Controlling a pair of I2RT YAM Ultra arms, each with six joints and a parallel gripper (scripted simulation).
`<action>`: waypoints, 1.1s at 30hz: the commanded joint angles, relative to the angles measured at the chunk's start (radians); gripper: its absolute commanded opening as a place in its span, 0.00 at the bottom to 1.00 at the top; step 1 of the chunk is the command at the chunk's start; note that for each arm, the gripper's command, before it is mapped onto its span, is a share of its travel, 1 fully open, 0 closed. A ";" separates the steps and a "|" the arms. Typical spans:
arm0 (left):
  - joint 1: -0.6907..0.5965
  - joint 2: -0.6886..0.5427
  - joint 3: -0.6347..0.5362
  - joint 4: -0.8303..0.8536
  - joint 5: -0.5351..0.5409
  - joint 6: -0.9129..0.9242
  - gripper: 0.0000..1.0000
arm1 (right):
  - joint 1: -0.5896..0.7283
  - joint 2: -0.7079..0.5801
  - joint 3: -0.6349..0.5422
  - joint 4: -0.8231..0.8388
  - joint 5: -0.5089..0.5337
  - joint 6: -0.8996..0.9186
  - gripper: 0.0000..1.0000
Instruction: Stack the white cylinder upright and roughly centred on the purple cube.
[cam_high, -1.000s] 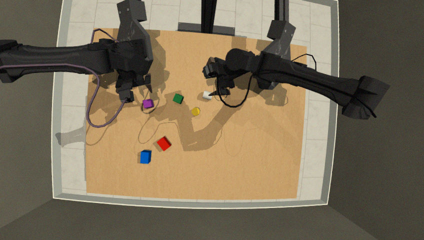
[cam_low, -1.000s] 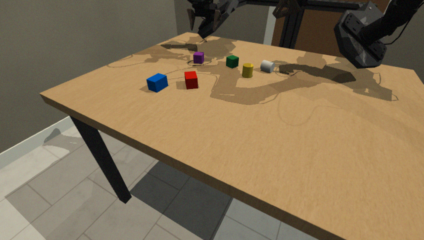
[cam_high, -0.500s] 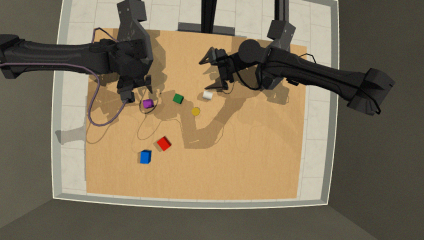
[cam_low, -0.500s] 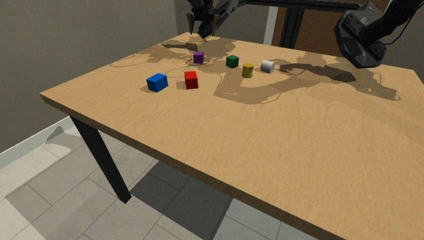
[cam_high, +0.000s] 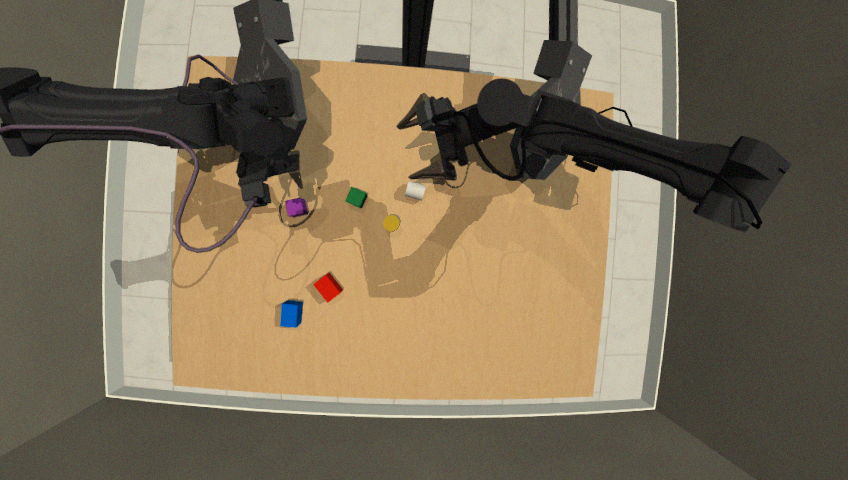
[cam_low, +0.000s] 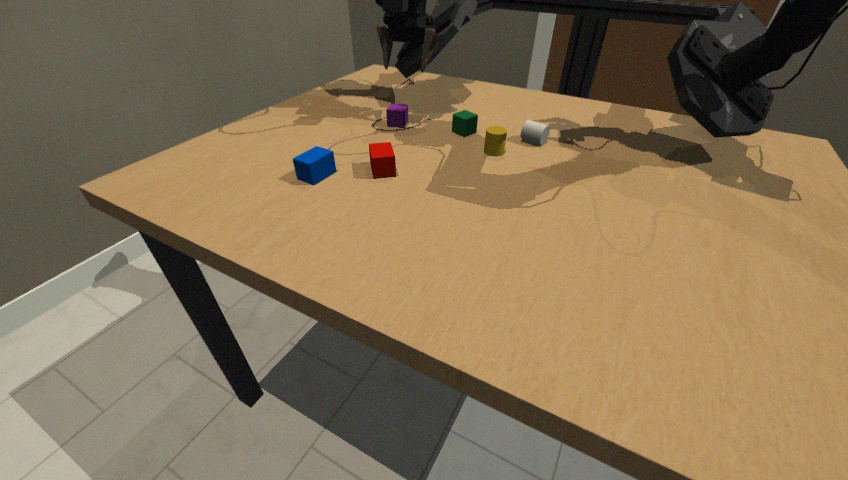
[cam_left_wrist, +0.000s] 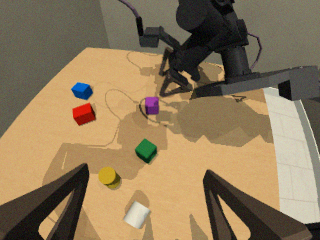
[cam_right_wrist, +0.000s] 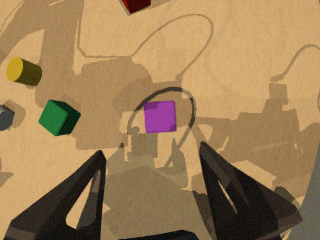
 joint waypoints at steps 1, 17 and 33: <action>-0.015 -0.027 -0.009 -0.026 0.018 -0.022 1.00 | 0.001 -0.022 0.009 0.037 -0.028 -0.039 0.66; -0.289 -0.259 0.013 -0.648 -0.019 -0.489 1.00 | -0.023 0.258 0.187 0.360 -0.296 -0.442 0.64; -0.539 -0.445 0.125 -1.306 -0.034 -0.923 1.00 | -0.130 0.740 0.308 0.816 -0.547 -0.880 0.64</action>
